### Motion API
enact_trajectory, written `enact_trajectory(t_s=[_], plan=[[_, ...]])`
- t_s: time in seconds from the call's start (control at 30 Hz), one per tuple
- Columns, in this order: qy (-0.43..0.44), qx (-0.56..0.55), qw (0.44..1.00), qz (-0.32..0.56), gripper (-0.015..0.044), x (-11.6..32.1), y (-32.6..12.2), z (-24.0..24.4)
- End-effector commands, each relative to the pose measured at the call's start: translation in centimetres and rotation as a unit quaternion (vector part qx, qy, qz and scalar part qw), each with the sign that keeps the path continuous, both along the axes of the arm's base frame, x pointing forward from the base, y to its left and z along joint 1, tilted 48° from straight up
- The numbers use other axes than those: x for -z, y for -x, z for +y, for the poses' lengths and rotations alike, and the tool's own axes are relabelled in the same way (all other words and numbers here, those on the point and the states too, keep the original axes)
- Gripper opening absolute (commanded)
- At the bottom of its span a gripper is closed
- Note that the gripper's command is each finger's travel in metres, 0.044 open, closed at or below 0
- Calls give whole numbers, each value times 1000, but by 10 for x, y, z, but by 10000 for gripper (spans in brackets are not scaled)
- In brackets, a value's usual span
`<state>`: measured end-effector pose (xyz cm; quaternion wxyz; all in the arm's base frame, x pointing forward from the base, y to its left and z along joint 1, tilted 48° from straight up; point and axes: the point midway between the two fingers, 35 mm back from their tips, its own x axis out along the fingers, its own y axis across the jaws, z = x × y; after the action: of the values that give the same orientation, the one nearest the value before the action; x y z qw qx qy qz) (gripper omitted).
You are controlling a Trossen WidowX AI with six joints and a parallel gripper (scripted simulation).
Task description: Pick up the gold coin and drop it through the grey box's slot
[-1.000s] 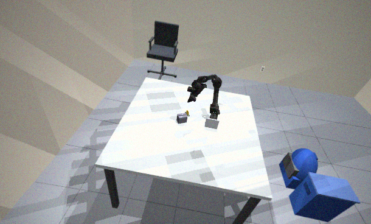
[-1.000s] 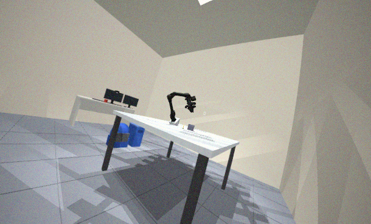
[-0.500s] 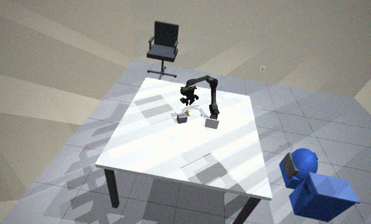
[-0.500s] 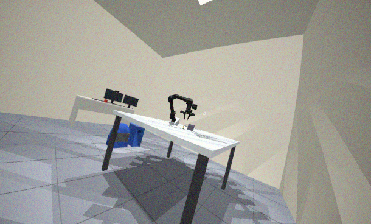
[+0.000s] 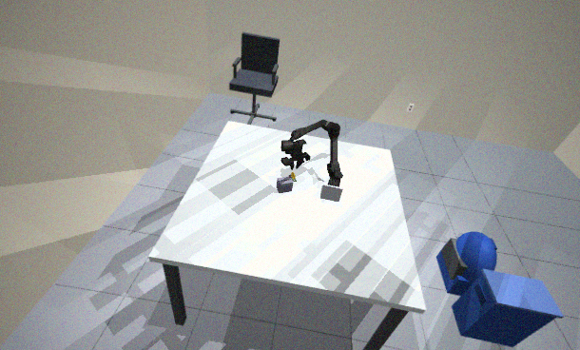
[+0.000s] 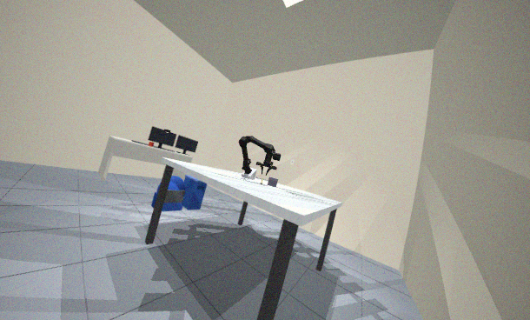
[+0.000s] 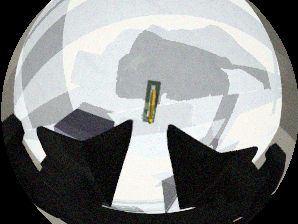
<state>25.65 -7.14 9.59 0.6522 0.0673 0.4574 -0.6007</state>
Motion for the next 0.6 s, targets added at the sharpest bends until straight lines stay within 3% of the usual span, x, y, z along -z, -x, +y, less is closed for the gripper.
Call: enact_trajectory(t_s=[0.0,0.57], plan=[[2,-3,1000,-1,161,8,3,-11],[1,-3,1000,-1,161,24,5,-28]])
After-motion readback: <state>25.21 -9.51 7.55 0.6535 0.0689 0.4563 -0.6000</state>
